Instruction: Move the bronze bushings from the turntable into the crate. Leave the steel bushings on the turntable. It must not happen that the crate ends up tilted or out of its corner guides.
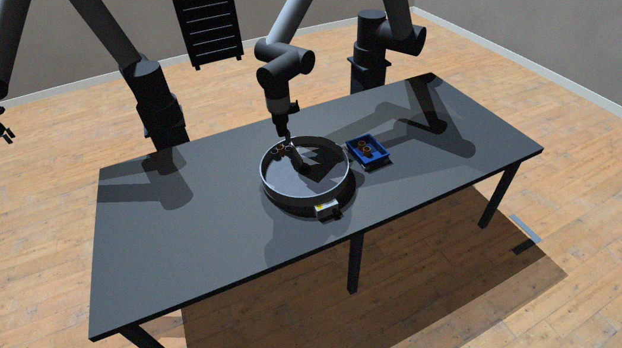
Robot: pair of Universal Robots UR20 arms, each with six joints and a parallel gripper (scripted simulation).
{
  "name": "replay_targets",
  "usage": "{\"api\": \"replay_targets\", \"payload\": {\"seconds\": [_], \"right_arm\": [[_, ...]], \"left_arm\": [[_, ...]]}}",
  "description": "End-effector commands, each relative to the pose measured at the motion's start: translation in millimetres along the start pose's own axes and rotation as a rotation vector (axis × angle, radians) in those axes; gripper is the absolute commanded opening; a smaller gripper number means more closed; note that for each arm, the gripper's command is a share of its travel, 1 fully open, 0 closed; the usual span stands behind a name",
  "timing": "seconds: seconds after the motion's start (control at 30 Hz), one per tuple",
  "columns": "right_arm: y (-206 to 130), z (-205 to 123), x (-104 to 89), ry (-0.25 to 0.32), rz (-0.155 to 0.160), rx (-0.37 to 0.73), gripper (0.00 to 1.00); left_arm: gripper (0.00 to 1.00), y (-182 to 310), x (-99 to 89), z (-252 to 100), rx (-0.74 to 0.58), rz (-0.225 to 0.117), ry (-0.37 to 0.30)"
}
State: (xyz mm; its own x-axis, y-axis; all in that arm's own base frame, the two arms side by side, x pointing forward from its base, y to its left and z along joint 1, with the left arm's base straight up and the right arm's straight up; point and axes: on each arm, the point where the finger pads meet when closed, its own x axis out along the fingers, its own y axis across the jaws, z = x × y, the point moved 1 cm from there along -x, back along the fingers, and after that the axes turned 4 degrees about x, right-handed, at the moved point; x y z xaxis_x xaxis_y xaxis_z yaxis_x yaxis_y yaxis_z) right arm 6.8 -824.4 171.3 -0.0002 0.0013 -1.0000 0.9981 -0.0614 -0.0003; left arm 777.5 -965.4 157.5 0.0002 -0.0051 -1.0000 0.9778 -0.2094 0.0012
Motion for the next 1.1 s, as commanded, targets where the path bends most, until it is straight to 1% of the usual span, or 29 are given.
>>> {"api": "replay_targets", "payload": {"seconds": [0.0, 0.2, 1.07], "right_arm": [[0.1, 0.5, -0.7, -0.001, 0.000, 0.000, 1.00], [0.1, 0.5, -0.7, -0.001, 0.000, 0.000, 1.00], [0.1, 0.5, -0.7, -0.001, 0.000, 0.000, 1.00]], "left_arm": [[0.36, 0.0, -1.0, 33.0, -0.104, 0.000, 0.004], [0.36, -0.6, -0.9, 42.0, -0.130, 0.000, 0.004], [0.36, -0.6, -0.9, 42.1, -0.130, 0.000, 0.004]]}}
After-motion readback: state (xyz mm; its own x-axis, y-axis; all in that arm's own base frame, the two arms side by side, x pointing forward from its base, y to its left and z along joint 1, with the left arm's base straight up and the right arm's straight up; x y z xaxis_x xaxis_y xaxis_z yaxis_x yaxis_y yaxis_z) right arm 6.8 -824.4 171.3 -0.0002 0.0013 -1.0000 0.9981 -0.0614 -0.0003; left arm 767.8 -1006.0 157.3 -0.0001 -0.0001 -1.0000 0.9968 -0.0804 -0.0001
